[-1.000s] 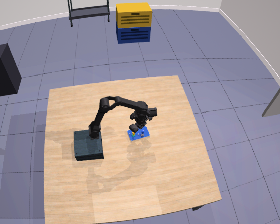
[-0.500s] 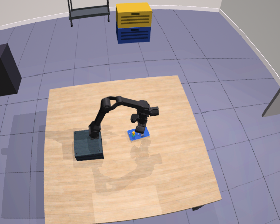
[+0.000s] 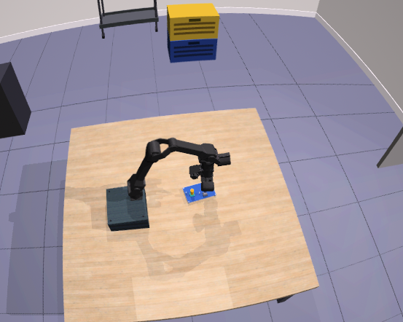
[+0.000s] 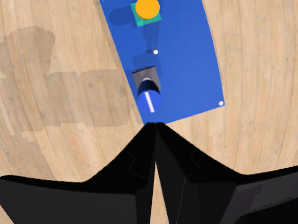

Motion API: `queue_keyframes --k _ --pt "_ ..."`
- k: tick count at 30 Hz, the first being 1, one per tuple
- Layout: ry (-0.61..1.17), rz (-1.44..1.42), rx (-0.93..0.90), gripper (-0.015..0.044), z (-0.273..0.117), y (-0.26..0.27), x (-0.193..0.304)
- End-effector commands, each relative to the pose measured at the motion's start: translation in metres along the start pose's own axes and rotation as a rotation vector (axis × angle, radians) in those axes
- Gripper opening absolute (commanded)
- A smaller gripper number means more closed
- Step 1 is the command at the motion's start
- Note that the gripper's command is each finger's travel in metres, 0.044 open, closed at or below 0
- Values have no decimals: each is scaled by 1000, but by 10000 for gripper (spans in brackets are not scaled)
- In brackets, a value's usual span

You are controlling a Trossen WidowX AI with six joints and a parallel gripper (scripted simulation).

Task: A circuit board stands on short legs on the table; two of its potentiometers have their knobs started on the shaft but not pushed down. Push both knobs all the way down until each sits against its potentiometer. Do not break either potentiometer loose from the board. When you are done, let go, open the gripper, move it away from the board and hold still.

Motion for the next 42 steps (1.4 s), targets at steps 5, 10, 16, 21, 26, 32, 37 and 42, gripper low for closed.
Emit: queue_keyframes --k 5,10,16,21,26,32,37,42 --pt "4 -14 -4 0 18 0 1" --pt "4 -14 -4 0 21 0 1" --pt "4 -14 -4 0 30 0 1" --pt "4 -14 -4 0 38 0 1" --pt "4 -14 -4 0 39 0 1" --pt "4 -14 -4 0 38 0 1" --pt "4 -14 -4 0 40 0 1" --pt "4 -14 -4 0 41 0 1"
Point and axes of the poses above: the point midway between the two fingers, 35 mm back from their tips, its own z axis out along the fingers, its own y axis across the jaws, x = y × z, the point moved 5 cm from there along -z, back along the fingers, and after that the axes turned 6 degrees about z, right-handed, at the moved point
